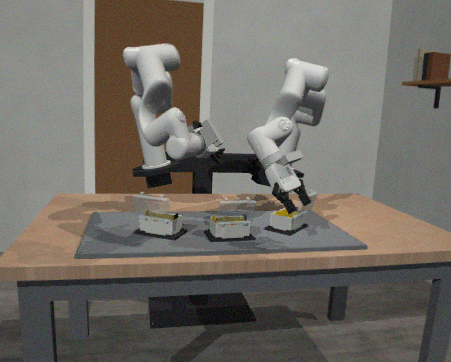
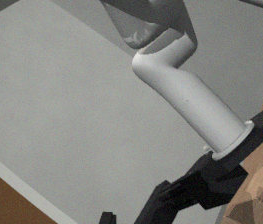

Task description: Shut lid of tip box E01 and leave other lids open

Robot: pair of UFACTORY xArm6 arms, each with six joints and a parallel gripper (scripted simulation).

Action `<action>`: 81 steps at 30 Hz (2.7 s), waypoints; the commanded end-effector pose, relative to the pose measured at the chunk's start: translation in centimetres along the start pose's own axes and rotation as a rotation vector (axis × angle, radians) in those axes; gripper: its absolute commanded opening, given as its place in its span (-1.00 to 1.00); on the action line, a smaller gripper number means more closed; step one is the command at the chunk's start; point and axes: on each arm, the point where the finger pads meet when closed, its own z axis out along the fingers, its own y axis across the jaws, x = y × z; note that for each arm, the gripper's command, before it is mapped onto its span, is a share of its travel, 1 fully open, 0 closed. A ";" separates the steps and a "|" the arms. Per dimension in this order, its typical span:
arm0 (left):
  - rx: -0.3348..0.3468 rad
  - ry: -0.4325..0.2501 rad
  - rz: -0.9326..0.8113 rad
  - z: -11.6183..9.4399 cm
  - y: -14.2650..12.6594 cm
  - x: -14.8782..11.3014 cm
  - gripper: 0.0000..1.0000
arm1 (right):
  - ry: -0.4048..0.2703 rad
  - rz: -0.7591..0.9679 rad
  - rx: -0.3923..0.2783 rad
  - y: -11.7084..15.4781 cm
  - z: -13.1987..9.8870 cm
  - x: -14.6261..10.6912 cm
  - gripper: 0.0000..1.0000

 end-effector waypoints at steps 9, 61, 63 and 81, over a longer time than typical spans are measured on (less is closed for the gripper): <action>-0.003 0.002 -0.003 -0.1 0.1 0.2 1.00 | -0.001 -0.003 -0.002 -0.1 -0.1 0.1 1.00; -0.003 0.002 -0.003 -0.1 0.1 0.2 -1.00 | 0.229 0.444 -0.480 -4.6 -17.2 -9.0 1.00; -0.003 0.002 -0.003 -0.1 0.1 0.2 -1.00 | 0.229 0.444 -0.480 -4.9 -17.9 -9.6 1.00; -0.003 0.002 -0.003 -0.1 0.1 0.2 -1.00 | 0.363 0.641 -0.641 -8.1 -23.2 -14.7 1.00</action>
